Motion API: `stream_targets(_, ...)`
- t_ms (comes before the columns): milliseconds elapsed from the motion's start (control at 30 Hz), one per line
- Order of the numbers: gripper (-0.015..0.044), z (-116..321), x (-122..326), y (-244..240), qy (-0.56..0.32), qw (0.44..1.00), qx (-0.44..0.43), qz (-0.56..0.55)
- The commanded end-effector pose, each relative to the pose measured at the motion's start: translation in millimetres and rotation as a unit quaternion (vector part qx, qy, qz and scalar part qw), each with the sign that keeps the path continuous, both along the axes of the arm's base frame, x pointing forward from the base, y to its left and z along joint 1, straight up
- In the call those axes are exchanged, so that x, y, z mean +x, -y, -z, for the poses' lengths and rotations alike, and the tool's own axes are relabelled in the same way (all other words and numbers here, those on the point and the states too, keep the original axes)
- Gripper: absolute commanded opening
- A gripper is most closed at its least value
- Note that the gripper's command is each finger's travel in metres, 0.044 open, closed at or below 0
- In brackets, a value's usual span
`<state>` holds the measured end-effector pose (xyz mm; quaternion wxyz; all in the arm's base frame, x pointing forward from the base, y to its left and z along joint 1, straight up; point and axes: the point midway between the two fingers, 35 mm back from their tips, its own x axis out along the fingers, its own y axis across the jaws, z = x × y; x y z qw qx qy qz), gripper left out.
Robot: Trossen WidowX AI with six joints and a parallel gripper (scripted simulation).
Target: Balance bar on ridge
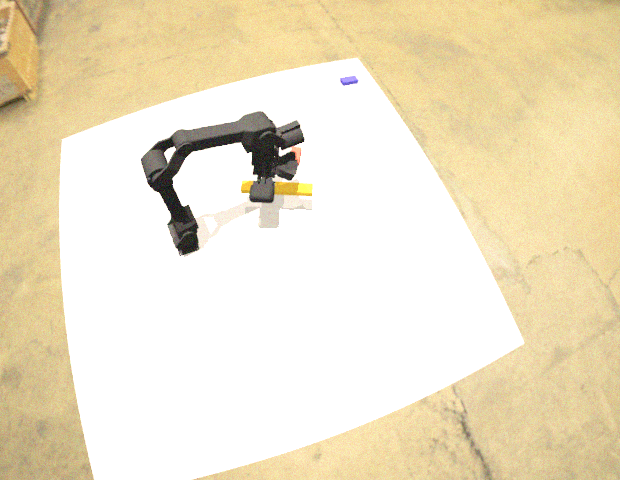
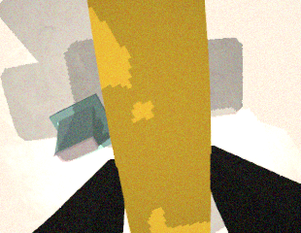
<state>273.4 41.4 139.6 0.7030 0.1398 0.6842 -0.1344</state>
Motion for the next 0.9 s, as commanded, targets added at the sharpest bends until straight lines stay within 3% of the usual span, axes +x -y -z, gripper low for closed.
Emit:
stream_targets(0,0.0,-0.1,-4.9,-17.3,-0.001,0.999,0.001,-0.04)
stream_targets(433,0.0,-0.4,-25.9,-60.5,-0.001,0.989,0.0,-0.15)
stream_targets(867,0.0,13.2,-26.9,-62.2,-0.001,0.988,0.0,-0.155)
